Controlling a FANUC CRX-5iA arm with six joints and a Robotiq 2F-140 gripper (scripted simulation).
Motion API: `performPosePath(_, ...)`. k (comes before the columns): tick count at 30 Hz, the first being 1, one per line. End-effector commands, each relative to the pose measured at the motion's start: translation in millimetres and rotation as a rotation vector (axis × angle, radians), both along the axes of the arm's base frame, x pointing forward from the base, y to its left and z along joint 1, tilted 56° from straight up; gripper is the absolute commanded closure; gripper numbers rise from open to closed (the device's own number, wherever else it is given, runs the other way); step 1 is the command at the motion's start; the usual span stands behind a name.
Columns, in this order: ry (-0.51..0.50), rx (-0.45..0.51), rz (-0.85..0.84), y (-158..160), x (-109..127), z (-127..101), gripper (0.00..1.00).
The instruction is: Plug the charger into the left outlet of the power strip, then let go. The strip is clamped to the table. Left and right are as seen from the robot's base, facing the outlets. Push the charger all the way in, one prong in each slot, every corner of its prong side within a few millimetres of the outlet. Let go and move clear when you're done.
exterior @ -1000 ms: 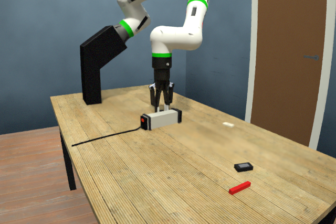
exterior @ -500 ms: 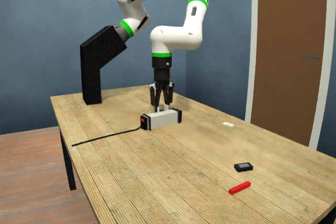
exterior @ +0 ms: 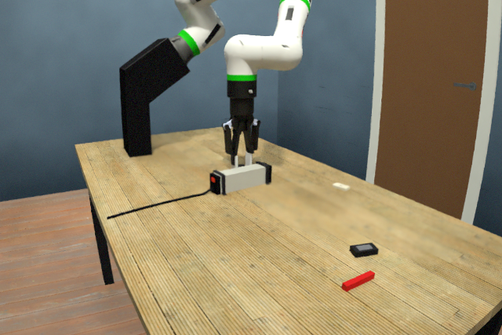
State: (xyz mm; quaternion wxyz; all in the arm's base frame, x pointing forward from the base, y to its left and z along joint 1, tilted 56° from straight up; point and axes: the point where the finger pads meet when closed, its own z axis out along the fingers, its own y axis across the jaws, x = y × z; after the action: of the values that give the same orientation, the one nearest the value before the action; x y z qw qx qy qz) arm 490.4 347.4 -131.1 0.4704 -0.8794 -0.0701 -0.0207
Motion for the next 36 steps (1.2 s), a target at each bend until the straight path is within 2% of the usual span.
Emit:
performPosePath(1, -0.001, 0.0, -0.001, -5.2, 0.9, 3.3, 0.62)
performPosePath(23, -0.001, 0.0, -0.001, -33.1, 1.8, 22.0, 0.62)
performPosePath(36, -0.001, 0.0, -0.001, -38.8, 2.0, 25.8, 0.62)
